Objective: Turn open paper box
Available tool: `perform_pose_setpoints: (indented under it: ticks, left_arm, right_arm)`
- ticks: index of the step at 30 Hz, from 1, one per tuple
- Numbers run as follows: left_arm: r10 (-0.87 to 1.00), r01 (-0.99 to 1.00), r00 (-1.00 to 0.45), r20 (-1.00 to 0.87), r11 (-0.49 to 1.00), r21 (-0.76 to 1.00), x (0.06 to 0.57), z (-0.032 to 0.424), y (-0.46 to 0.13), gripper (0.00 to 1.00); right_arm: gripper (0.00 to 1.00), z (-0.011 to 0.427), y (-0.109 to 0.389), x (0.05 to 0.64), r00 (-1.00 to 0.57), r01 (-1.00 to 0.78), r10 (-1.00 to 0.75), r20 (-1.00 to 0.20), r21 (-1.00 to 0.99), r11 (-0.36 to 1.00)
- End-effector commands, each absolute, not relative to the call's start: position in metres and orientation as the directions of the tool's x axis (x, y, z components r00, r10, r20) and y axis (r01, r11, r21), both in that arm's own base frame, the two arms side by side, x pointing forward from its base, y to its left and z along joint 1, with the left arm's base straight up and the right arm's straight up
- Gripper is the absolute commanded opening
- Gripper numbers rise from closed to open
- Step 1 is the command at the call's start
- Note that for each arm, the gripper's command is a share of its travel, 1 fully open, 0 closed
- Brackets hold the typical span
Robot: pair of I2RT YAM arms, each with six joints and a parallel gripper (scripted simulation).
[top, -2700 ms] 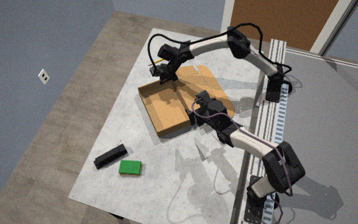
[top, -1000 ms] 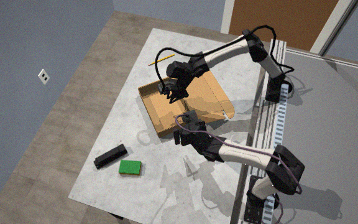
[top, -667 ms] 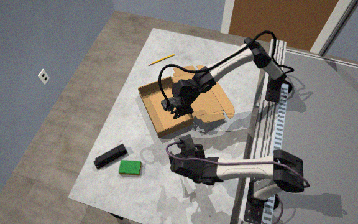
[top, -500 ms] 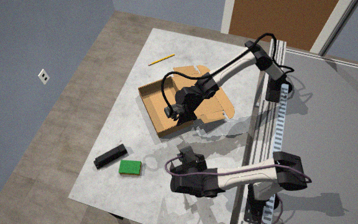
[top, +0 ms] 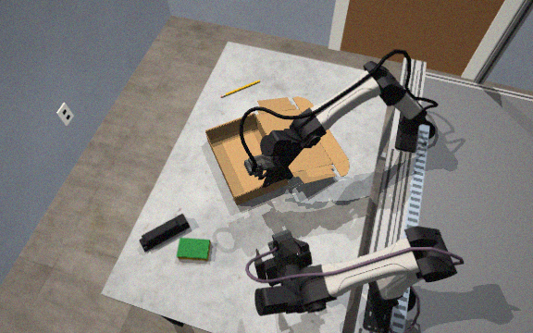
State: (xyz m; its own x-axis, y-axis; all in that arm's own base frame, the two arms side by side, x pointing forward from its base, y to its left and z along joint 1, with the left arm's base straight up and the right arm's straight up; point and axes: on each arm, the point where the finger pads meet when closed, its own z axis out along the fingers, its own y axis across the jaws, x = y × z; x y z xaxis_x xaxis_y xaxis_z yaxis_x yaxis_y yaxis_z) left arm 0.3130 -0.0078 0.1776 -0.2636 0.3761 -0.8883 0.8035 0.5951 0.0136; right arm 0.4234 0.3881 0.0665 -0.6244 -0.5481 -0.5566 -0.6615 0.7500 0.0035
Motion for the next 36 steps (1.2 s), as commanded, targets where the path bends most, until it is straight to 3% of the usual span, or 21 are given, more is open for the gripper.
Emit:
perform_pose_setpoints:
  ticks: [1, 36]
  left_arm:
    - [0.384, 0.821, -0.231, -0.894, 0.57, 0.033, 0.313, 0.187, -0.008, 1.0]
    - [0.382, 0.821, -0.233, -0.894, 0.57, 0.029, 0.312, 0.187, -0.008, 1.0]
  right_arm:
    - [0.29, 0.068, 0.39, 0.436, -0.622, -0.653, -0.531, -0.576, 0.006, 0.758]
    - [0.29, 0.029, 0.405, 0.458, -0.618, -0.656, -0.535, -0.576, 0.003, 0.755]
